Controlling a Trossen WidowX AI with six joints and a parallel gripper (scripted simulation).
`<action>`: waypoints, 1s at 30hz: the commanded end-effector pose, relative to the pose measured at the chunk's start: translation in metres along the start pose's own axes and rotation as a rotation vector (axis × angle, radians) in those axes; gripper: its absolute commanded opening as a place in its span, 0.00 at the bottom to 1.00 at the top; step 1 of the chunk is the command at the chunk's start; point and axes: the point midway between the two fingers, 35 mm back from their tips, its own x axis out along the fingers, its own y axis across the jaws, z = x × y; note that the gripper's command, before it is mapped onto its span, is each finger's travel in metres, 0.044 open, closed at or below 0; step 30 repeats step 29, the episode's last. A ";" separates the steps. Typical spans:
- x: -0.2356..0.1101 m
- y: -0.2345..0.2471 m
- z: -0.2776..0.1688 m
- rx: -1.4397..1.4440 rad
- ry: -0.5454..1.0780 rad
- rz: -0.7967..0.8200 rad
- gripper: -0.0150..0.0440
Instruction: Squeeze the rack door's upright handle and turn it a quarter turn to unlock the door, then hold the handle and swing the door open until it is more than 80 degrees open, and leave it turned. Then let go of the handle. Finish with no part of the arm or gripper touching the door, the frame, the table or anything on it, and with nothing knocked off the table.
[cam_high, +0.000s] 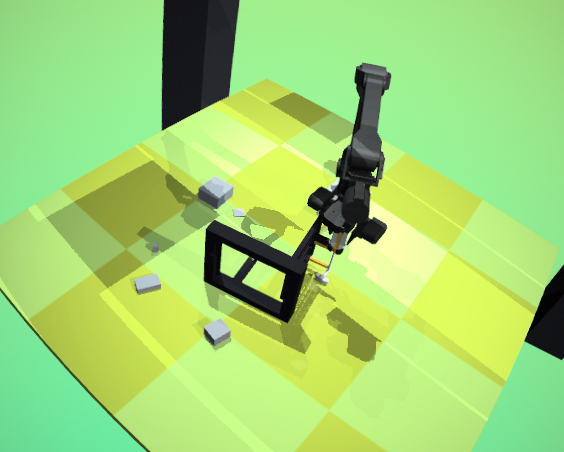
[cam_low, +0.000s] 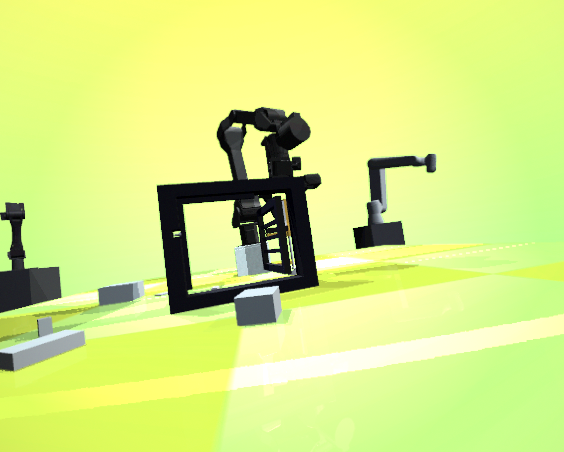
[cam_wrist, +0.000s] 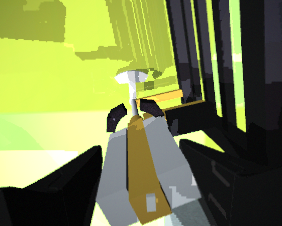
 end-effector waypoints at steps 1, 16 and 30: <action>0.000 0.000 0.000 0.006 0.001 -0.001 0.74; -0.020 0.001 0.002 0.006 0.001 -0.001 0.74; -0.038 0.001 0.003 0.006 0.001 -0.001 0.74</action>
